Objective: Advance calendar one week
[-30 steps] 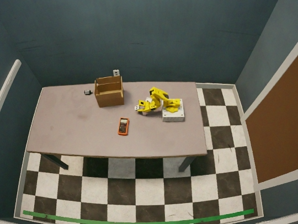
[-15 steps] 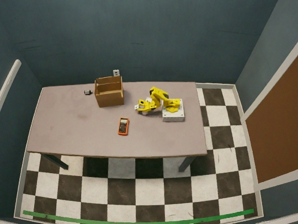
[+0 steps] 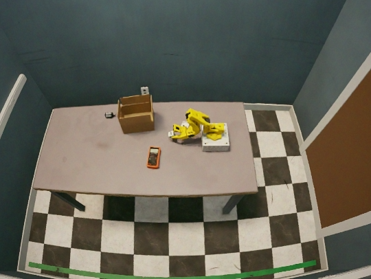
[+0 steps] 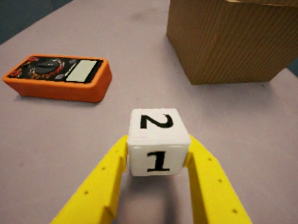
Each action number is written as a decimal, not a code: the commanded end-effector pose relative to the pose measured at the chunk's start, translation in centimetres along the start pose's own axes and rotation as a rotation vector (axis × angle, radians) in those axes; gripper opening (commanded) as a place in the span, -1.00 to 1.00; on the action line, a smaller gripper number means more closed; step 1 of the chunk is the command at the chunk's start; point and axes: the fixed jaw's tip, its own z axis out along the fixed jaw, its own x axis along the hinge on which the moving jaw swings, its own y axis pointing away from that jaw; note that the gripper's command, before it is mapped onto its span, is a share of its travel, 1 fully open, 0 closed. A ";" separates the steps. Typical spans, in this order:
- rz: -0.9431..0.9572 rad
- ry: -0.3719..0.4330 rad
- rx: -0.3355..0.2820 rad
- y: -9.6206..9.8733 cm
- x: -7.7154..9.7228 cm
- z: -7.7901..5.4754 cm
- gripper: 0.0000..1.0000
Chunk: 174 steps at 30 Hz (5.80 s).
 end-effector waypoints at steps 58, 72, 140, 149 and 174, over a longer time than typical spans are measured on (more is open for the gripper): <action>0.017 0.026 0.007 -0.2 1.9 0.8 -1.00; 0.017 0.033 0.007 -0.2 2.4 1.1 -1.00; 0.015 0.101 0.008 -0.2 1.7 -1.4 -0.29; 0.014 0.157 0.010 -0.1 1.4 -3.8 -0.29; 0.014 0.169 0.010 -0.1 1.3 -4.3 -0.29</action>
